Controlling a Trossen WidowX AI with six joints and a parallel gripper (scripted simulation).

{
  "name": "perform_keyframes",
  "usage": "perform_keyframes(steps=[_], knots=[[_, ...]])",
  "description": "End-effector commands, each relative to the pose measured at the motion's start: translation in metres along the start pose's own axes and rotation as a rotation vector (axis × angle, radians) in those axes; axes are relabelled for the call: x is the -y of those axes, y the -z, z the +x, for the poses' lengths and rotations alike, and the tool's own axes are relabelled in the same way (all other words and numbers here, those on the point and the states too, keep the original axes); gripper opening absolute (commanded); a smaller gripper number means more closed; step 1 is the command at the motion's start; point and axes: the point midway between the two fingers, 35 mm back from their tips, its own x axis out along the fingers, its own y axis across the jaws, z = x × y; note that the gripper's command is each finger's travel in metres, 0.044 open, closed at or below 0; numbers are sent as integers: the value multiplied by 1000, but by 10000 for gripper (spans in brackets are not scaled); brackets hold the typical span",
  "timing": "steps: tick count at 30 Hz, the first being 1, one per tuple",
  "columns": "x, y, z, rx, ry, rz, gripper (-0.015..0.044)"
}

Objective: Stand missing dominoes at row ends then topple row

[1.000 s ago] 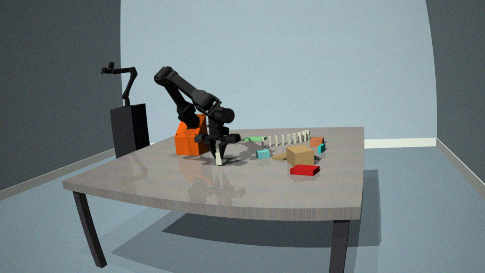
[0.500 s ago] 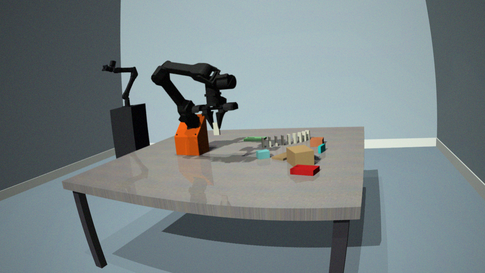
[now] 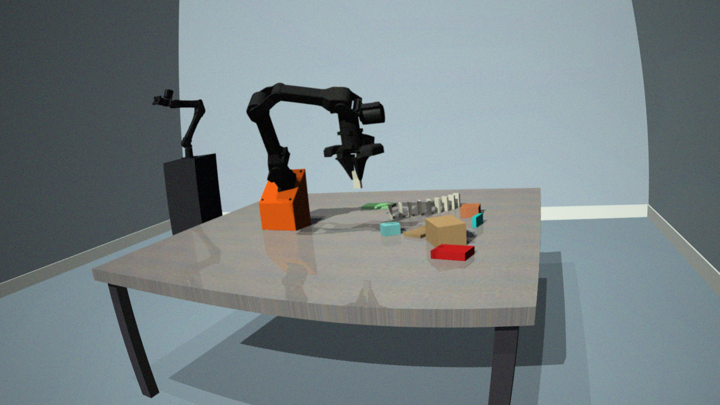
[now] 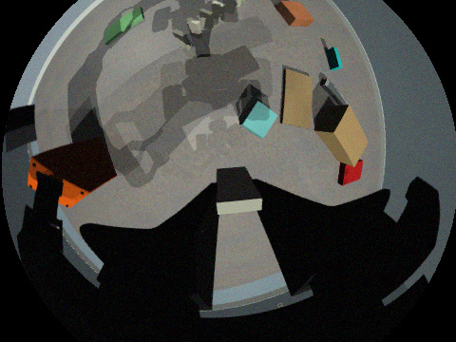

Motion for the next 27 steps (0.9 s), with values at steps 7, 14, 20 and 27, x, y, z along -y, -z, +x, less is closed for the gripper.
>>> perform_keyframes(steps=[7,14,20,27], knots=[[-35,-122,5,-5,-15,404,107],[-71,-175,12,-36,-1,633,107],[-87,-193,16,-49,11,721,107],[-87,-193,16,-49,11,721,107]])
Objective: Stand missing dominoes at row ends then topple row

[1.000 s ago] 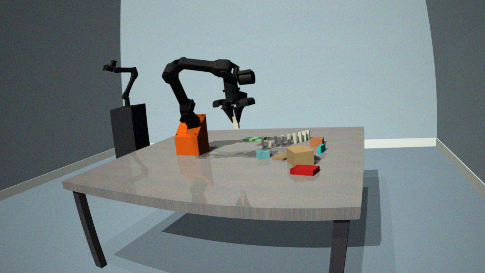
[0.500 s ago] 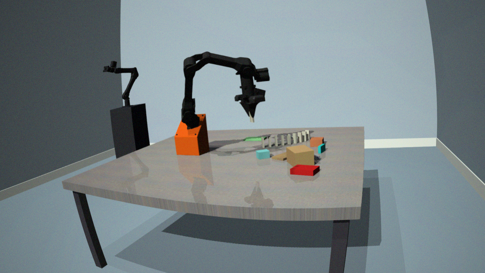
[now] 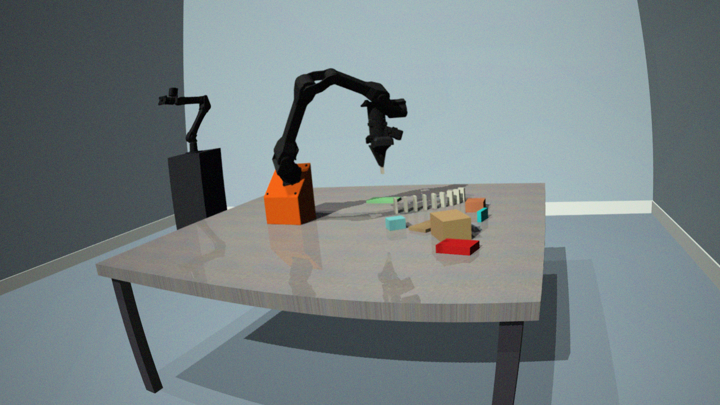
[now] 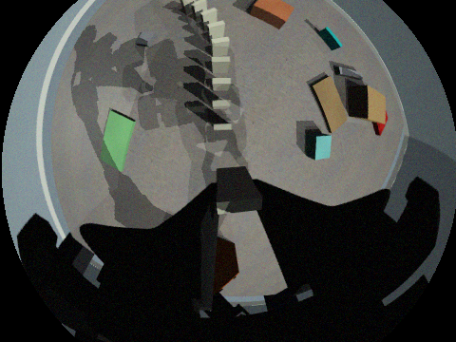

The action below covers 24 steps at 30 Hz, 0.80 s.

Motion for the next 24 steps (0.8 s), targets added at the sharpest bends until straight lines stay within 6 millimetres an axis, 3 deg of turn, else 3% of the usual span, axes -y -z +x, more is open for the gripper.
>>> perform_keyframes(steps=[1,11,20,24], knots=[[-2,-2,1,1,-5,20,107],[-1,-9,65,4,-8,24,107],[-1,-3,123,0,-2,21,107],[-1,-1,132,-2,0,20,107]])
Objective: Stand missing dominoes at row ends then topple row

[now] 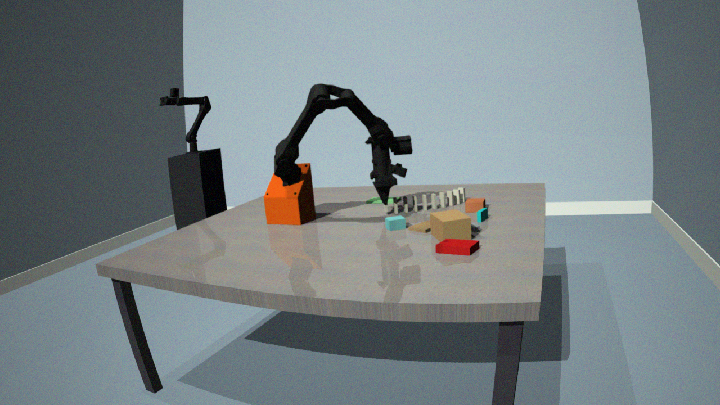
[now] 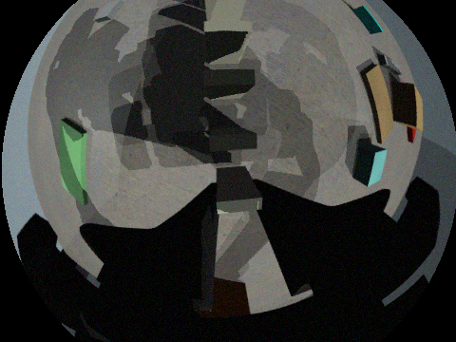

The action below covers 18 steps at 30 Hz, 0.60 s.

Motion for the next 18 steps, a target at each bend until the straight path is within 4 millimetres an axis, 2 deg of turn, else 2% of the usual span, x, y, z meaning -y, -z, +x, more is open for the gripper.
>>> perform_keyframes(steps=[1,10,18], knots=[[0,1,7,4,8,-6,107],[0,1,7,4,8,-6,107],[0,1,7,4,8,-6,317]])
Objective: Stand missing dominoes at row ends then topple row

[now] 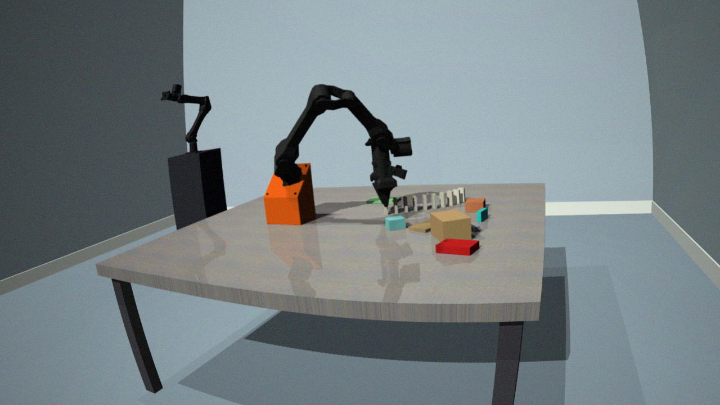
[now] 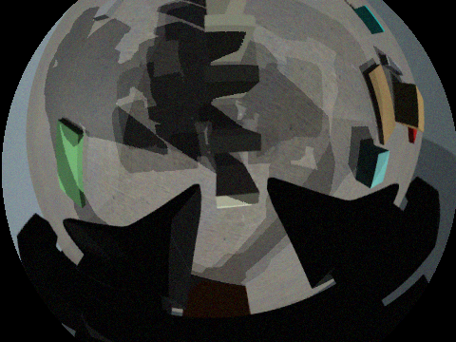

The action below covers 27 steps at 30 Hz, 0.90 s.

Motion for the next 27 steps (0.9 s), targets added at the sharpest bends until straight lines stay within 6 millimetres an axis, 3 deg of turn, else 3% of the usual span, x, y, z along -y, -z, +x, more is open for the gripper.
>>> perform_keyframes(steps=[1,5,9,15,17,23,25,27], knots=[[1,0,0,0,5,-3,343],[1,0,0,0,5,-3,440],[0,-2,-9,2,3,-3,440],[-1,-6,-105,5,-6,-2,440],[-1,-2,-127,3,-5,-1,440],[-1,-1,-131,2,-5,-1,440],[-1,1,-128,2,-5,68,387],[-1,4,-120,2,-4,259,335]])
